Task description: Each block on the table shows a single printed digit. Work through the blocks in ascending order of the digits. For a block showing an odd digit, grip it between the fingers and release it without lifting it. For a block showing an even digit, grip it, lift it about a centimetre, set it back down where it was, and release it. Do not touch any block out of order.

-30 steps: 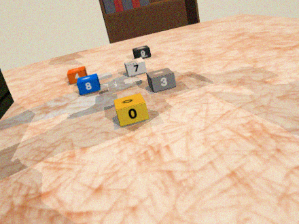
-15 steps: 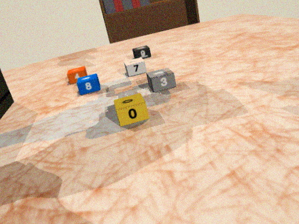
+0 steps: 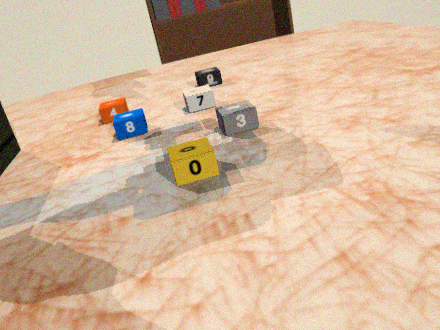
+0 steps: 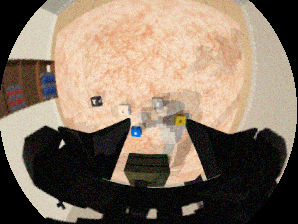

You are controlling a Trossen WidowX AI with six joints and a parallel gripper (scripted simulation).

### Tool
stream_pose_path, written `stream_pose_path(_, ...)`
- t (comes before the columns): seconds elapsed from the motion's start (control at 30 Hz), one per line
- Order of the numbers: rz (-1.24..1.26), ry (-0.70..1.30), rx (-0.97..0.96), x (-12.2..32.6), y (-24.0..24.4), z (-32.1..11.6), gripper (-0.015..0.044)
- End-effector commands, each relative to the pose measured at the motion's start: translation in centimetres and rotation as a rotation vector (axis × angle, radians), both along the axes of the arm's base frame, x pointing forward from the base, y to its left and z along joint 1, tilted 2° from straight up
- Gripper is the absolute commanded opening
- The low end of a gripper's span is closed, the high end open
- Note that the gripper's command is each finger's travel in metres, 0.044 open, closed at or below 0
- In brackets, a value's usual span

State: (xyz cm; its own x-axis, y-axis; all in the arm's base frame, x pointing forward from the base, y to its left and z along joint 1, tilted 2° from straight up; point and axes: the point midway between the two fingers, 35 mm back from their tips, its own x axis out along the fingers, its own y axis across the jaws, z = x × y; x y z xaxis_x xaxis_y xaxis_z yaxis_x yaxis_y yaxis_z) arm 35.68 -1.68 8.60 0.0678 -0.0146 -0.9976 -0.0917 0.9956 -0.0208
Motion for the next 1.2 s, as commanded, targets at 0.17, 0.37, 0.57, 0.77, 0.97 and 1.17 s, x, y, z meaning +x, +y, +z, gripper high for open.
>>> stream_pose_path(0.17,0.006,0.007,0.004,-0.1,-0.2,-0.2,0.0400)
stream_pose_path(0.37,0.005,0.010,-0.003,-3.2,-7.8,-0.3,0.0400)
stream_pose_path(0.57,0.005,0.010,-0.004,-4.3,-9.5,-0.3,0.0400)
stream_pose_path(0.77,0.005,0.010,-0.004,-4.3,-9.5,-0.3,0.0400)
stream_pose_path(0.97,0.005,0.010,-0.004,-4.3,-9.5,-0.3,0.0400)
stream_pose_path(1.17,0.005,0.010,-0.004,-4.3,-9.5,-0.3,0.0400)
